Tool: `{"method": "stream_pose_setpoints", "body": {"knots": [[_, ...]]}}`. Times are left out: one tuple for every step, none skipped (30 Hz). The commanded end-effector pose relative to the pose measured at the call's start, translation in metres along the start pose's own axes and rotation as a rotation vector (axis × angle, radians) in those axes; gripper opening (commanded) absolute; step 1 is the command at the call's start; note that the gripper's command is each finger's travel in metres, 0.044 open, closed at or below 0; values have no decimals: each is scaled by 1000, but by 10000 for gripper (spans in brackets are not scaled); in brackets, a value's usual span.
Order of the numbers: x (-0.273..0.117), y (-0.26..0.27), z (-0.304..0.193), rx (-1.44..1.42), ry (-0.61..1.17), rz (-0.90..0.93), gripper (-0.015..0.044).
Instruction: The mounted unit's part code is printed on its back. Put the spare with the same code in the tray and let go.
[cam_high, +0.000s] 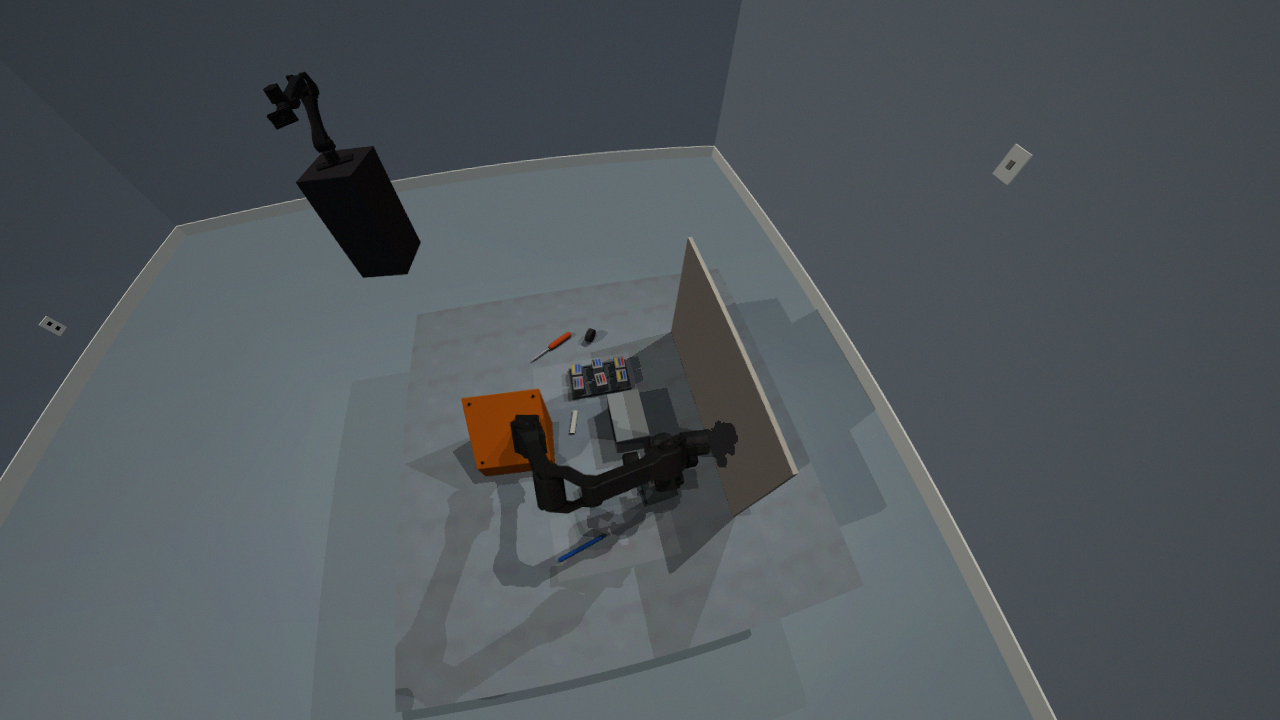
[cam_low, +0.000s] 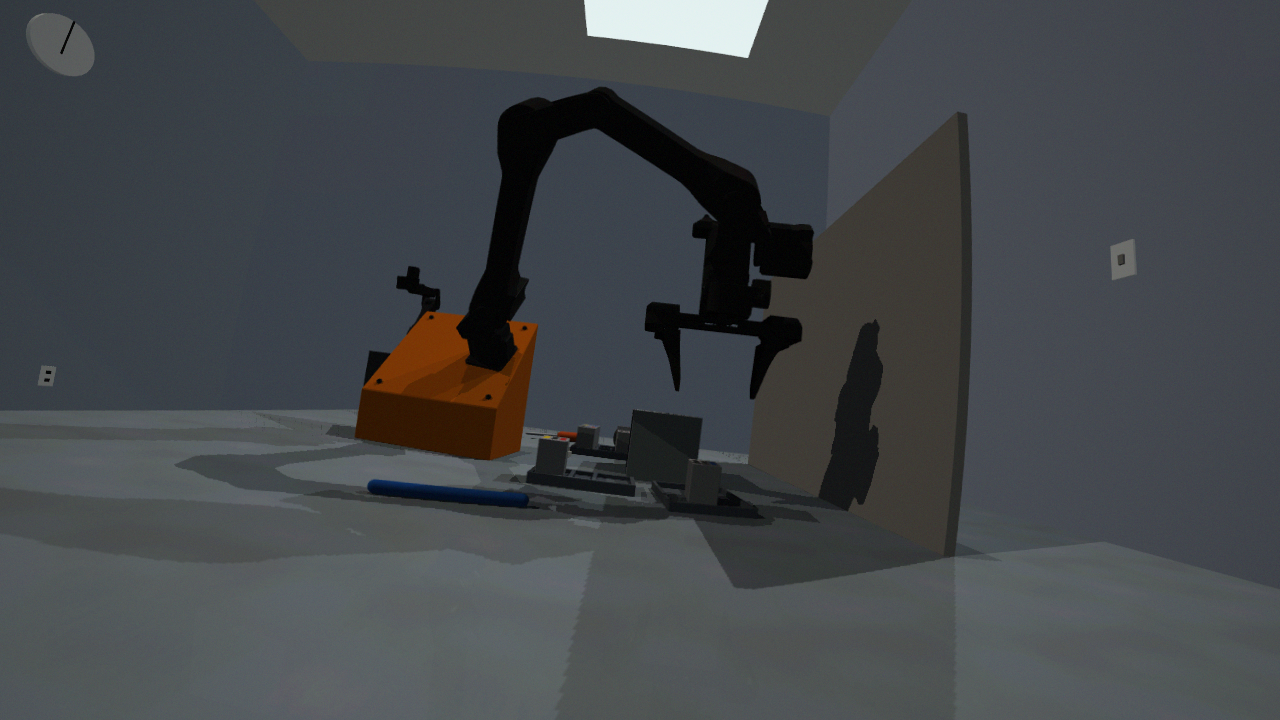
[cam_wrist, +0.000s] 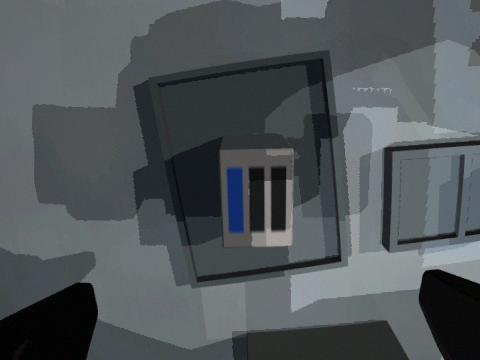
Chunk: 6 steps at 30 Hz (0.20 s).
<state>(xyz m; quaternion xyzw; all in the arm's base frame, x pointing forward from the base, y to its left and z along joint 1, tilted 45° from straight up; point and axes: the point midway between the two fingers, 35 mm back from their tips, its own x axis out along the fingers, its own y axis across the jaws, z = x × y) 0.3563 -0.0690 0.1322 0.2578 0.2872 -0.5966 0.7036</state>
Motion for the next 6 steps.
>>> {"method": "stream_pose_setpoints", "body": {"knots": [[0,0,0,-1,0,1,440],[0,0,0,-1,0,1,440],[0,0,0,-1,0,1,440],[0,0,0,-1,0,1,440],[0,0,0,-1,0,1,440],[0,0,0,-1,0,1,440]]}}
